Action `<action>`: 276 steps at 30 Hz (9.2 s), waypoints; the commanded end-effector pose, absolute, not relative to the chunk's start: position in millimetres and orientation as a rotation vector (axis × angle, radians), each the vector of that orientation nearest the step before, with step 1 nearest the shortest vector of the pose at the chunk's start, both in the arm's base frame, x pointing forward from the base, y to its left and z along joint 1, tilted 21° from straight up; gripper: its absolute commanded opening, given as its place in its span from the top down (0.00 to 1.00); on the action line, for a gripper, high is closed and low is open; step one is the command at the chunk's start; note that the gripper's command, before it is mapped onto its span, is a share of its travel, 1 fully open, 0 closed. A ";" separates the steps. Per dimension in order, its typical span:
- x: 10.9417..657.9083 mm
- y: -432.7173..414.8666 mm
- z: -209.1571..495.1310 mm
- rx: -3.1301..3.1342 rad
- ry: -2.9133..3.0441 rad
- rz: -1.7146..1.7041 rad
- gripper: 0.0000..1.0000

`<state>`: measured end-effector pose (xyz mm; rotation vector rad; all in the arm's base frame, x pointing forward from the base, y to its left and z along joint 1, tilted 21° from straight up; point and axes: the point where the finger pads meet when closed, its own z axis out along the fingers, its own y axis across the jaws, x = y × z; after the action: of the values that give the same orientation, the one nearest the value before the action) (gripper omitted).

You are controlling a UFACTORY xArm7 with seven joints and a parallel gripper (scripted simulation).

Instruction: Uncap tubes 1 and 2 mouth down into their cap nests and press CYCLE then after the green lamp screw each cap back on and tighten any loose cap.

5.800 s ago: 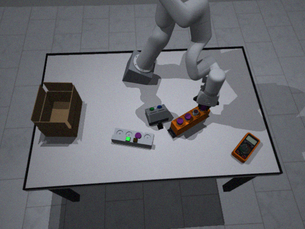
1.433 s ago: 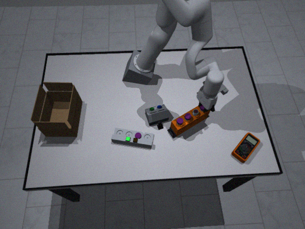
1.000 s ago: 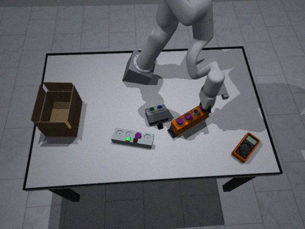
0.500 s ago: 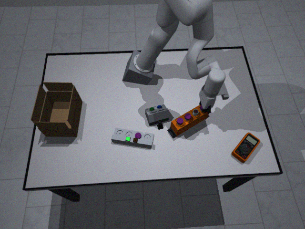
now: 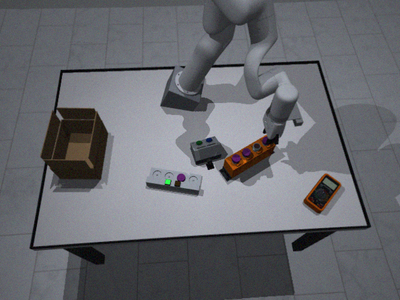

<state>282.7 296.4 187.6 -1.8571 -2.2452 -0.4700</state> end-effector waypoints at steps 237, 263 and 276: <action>382.4 70.5 122.2 -0.730 -2.970 -0.574 1.00; 335.9 191.0 165.9 -0.730 -2.969 -0.576 1.00; 312.4 251.5 187.9 -0.729 -2.969 -0.577 1.00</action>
<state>313.2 242.1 183.3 -0.7192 -2.9654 -0.5762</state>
